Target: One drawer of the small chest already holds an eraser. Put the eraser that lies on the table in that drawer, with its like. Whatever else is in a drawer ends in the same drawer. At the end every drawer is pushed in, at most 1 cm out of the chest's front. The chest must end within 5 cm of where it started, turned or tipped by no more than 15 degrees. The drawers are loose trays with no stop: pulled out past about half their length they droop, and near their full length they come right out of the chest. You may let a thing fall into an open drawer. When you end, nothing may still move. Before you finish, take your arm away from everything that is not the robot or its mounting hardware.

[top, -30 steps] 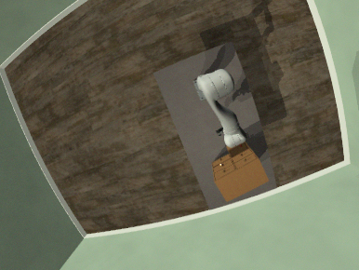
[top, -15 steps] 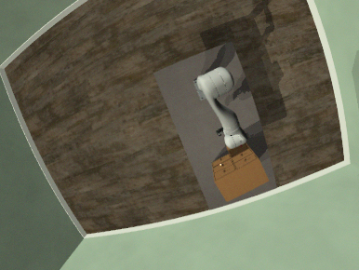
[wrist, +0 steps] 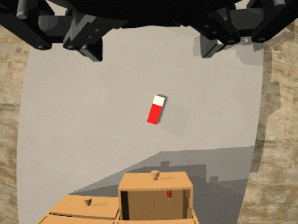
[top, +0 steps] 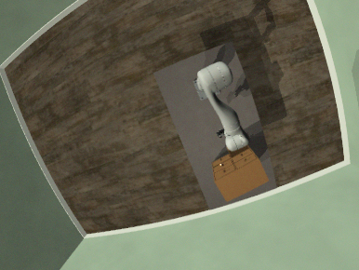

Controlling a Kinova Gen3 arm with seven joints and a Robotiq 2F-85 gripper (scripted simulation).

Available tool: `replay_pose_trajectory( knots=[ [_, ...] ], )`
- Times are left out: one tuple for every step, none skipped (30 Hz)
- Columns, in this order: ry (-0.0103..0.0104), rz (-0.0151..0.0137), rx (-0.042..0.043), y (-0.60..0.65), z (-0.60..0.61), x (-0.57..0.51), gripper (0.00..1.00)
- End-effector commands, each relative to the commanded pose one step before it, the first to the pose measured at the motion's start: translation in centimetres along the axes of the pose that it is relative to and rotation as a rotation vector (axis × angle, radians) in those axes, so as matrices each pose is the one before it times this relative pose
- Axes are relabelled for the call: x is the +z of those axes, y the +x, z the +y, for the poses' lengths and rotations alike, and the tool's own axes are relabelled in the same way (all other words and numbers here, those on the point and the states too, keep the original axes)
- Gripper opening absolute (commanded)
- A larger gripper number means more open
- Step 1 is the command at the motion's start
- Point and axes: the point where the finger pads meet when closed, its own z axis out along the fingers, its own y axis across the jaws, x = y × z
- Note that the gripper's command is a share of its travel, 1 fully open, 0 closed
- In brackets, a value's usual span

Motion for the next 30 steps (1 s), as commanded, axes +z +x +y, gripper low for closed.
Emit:
replay_pose_trajectory(
  knots=[
    [-0.00042, 0.00302, 0.00037, 0.355, 0.130, -0.089, 1.00],
    [0.00000, 0.00000, 0.00000, 0.000, 0.000, 0.000, 1.00],
    [0.00000, 0.00000, 0.00000, 0.000, 0.000, 0.000, 1.00],
    [-0.00001, 0.00000, 0.00000, 0.234, 0.101, 0.000, 1.00],
    [-0.00002, 0.00000, -0.00001, 0.298, 0.130, 0.001, 1.00],
    [0.00002, 0.00000, 0.00001, 0.359, 0.152, -0.002, 1.00],
    [-0.00003, 0.00000, -0.00001, 0.419, 0.183, 0.002, 1.00],
    [0.00002, 0.00000, 0.00001, 0.467, 0.198, -0.002, 1.00],
    [-0.00001, 0.00000, -0.00001, 0.512, 0.221, 0.001, 1.00],
    [0.00000, 0.00000, 0.00000, 0.544, 0.233, 0.000, 1.00],
    [0.00000, 0.00000, 0.00000, 0.567, 0.243, -0.001, 1.00],
    [-0.00001, 0.00000, -0.00001, 0.581, 0.251, 0.001, 1.00],
    [0.00000, 0.00000, 0.00000, 0.582, 0.250, 0.000, 1.00],
    [0.00000, 0.00000, 0.00001, 0.573, 0.245, -0.001, 1.00],
    [-0.00001, 0.00000, -0.00001, 0.556, 0.240, 0.001, 1.00],
    [0.00000, 0.00000, 0.00000, 0.529, 0.227, 0.000, 1.00],
    [0.00000, 0.00000, 0.00000, 0.494, 0.212, 0.000, 1.00],
    [0.00000, 0.00000, -0.00001, 0.453, 0.196, 0.001, 1.00],
    [0.00000, 0.00000, 0.00000, 0.000, 0.000, 0.000, 1.00],
    [0.00000, 0.00000, 0.00000, 0.000, 0.000, 0.000, 1.00],
    [0.00000, 0.00000, 0.00001, 0.404, 0.173, -0.001, 1.00],
    [0.00000, 0.00000, 0.00000, 0.354, 0.153, 0.001, 1.00],
    [0.00000, 0.00000, 0.00000, 0.299, 0.129, 0.000, 1.00],
    [0.00000, 0.00000, 0.00001, 0.243, 0.104, -0.001, 1.00],
    [0.00000, 0.00000, 0.00000, 0.189, 0.081, 0.000, 1.00],
    [0.00000, 0.00000, -0.00001, 0.137, 0.059, 0.001, 1.00],
    [0.00000, 0.00000, -0.00001, 0.089, 0.039, 0.001, 1.00],
    [0.00000, 0.00000, 0.00000, 0.049, 0.022, 0.000, 1.00],
    [0.00000, 0.00000, 0.00000, 0.019, 0.009, 0.000, 1.00],
    [0.00000, 0.00000, 0.00000, 0.003, 0.001, 0.000, 1.00]
  ],
)
